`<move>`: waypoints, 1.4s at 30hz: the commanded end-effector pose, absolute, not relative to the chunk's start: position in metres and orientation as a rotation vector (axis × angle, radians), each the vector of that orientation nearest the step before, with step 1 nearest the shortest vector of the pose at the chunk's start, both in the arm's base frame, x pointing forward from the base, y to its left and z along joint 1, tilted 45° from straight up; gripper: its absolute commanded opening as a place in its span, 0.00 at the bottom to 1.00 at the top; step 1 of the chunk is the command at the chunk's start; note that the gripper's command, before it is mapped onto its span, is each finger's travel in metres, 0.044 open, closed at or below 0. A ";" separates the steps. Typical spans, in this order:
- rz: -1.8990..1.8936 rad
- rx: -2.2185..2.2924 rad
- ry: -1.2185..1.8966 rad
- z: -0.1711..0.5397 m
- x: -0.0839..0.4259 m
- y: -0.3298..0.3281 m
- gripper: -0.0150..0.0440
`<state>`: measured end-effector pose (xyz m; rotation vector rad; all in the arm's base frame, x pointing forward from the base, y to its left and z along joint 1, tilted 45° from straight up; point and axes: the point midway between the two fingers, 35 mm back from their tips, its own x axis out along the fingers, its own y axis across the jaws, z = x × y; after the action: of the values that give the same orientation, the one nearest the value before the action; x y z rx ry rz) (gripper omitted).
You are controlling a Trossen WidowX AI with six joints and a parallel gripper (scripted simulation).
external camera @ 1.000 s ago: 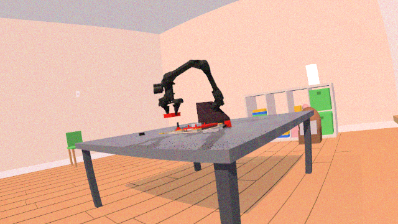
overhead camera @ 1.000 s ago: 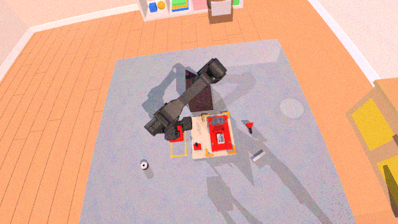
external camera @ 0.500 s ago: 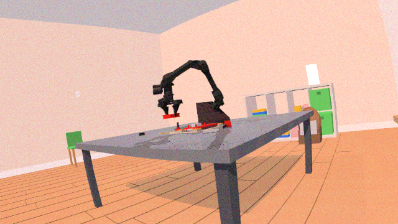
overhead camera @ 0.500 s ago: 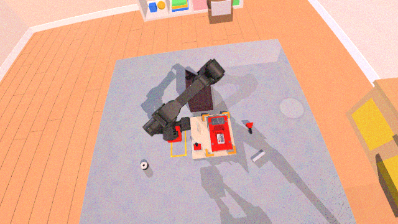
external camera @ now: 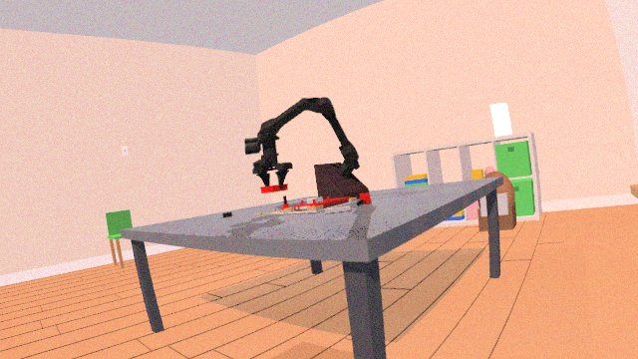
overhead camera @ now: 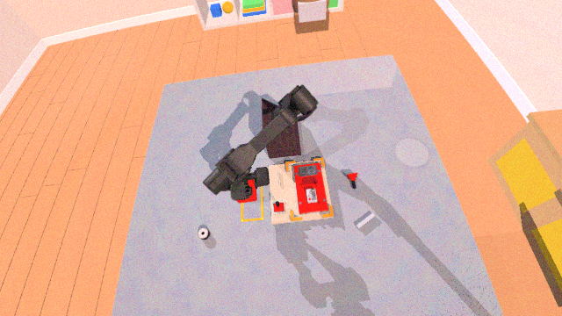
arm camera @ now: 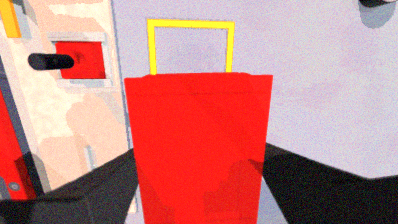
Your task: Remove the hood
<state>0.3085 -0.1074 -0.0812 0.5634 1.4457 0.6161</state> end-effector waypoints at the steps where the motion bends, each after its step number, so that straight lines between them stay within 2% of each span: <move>1: 0.614 0.575 1.447 -0.083 0.307 -0.104 0.25; 42: 0.615 0.576 1.446 -0.106 0.308 -0.082 0.25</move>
<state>0.3099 -0.0843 -0.1049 0.5638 1.4442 0.6168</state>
